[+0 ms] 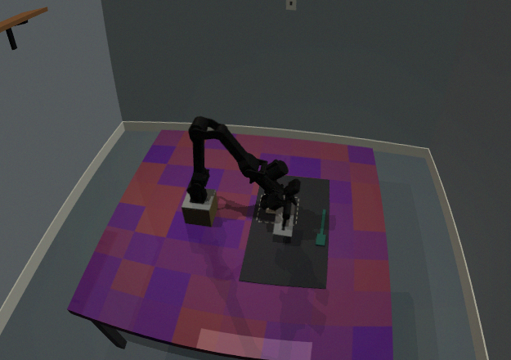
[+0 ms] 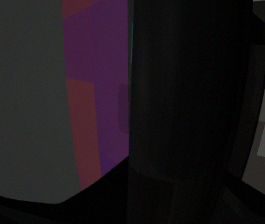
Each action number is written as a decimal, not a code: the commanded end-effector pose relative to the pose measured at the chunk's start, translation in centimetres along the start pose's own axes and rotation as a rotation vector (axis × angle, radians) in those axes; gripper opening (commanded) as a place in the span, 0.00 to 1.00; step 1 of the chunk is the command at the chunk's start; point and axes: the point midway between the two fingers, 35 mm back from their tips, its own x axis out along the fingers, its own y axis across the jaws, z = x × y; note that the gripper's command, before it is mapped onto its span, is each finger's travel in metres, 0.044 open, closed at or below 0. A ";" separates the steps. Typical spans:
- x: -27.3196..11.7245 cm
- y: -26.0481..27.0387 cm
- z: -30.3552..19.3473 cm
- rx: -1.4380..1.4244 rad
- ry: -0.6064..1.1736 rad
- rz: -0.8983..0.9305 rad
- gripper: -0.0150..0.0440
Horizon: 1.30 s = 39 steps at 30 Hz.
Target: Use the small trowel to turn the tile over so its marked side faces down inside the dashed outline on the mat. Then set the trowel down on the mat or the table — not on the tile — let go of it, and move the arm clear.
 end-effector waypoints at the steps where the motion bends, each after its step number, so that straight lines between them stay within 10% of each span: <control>1: 0.4 0.8 -1.3 0.003 -0.003 0.010 0.25; 39: 1.8 -1.2 -17.6 -0.015 -0.009 0.010 0.25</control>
